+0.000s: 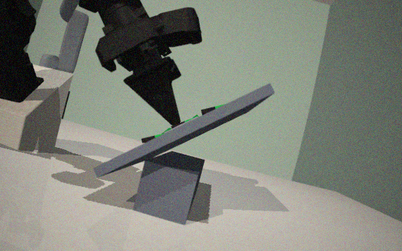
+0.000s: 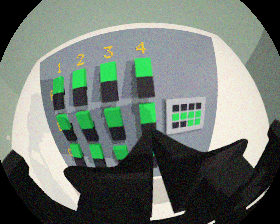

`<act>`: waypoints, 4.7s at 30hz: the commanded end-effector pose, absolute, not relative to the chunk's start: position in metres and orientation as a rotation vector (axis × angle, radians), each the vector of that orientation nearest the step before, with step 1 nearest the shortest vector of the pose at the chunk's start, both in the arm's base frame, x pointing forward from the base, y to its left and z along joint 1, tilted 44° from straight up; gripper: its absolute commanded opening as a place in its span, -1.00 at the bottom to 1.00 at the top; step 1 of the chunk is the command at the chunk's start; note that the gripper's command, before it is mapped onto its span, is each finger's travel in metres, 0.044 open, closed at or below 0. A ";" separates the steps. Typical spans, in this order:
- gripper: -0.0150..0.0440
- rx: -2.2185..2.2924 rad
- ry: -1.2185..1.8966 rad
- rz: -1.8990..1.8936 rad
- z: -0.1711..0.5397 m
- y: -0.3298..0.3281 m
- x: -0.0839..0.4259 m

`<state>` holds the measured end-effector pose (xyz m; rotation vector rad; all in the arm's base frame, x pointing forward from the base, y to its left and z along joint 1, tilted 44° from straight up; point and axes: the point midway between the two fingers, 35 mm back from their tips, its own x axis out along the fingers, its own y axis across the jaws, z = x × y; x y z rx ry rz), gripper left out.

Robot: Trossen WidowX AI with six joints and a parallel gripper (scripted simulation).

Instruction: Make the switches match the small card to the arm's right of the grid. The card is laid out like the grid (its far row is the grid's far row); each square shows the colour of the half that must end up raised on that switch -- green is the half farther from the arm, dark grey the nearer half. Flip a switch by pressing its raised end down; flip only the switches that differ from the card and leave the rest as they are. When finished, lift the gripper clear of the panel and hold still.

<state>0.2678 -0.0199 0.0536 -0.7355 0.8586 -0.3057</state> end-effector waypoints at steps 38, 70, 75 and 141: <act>-0.49 -0.733 0.887 -0.307 0.074 -0.003 0.199; -0.49 -0.737 0.859 -0.299 0.039 -0.035 0.234; -0.49 -0.737 0.859 -0.299 0.039 -0.035 0.234; -0.49 -0.719 0.892 -0.299 0.053 -0.014 0.218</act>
